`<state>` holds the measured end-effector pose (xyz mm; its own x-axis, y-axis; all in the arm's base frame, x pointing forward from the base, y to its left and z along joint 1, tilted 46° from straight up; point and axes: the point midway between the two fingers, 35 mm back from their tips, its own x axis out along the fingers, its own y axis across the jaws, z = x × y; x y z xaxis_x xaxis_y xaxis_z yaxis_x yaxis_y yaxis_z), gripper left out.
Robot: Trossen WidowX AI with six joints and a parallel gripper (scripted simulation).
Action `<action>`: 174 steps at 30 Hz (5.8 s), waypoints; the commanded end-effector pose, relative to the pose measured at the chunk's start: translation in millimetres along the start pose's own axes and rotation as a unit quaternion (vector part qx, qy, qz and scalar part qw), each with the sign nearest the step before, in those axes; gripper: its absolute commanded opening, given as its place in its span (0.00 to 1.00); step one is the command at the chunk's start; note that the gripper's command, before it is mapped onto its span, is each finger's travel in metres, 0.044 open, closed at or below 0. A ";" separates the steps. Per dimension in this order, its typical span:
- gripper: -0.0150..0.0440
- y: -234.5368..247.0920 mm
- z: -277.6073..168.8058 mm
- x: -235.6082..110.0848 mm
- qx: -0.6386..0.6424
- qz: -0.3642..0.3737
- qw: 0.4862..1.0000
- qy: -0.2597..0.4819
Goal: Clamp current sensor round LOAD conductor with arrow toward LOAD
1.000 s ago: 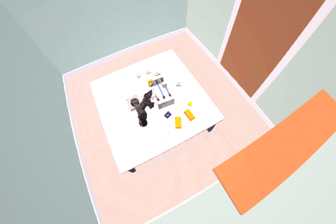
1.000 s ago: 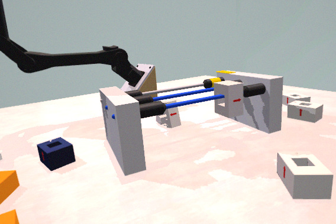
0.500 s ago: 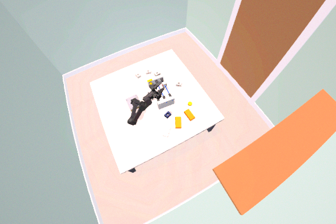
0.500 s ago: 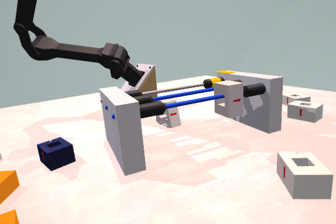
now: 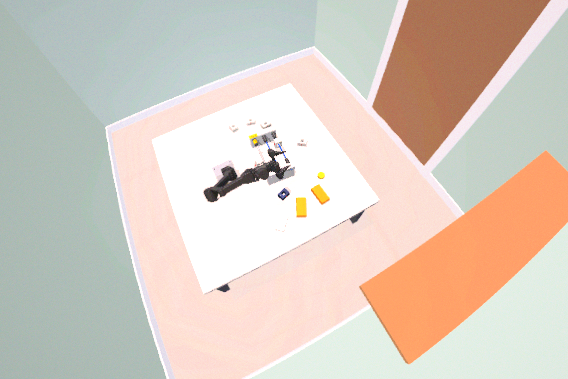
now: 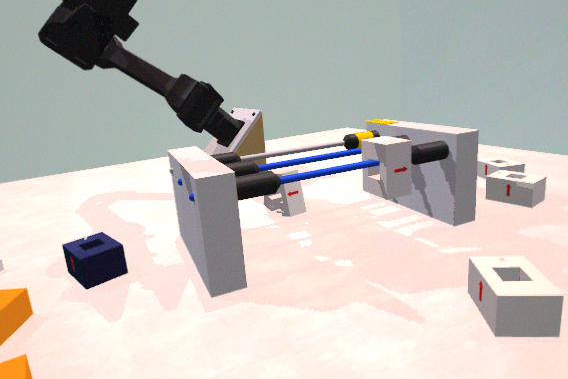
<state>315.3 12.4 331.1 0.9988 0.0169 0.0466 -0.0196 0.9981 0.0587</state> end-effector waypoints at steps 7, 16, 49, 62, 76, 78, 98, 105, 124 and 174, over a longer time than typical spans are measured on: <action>1.00 -2.5 -28.4 12.2 -0.020 -0.001 0.999 0.047; 1.00 78.5 -162.5 36.4 -0.045 0.031 0.944 0.326; 1.00 172.3 -347.3 -88.7 -0.468 -0.008 0.665 0.581; 0.82 132.9 -326.8 -83.7 -0.444 -0.053 0.679 0.583; 0.75 -0.6 -276.9 -111.3 -0.360 -0.215 0.704 0.573; 0.75 -0.8 -277.1 -111.2 -0.360 -0.215 0.704 0.573; 0.75 -20.8 -297.8 -102.0 -0.358 -0.214 0.705 0.574; 0.75 -29.5 -305.0 -99.3 -0.359 -0.214 0.705 0.573; 0.60 -40.6 -314.1 -95.6 -0.357 -0.214 0.707 0.572; 0.65 -37.9 -315.1 -153.1 -0.361 -0.216 0.704 0.572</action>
<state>177.6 -9.3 7.4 0.2960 -0.6729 -0.6779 -0.0859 0.6881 -0.7205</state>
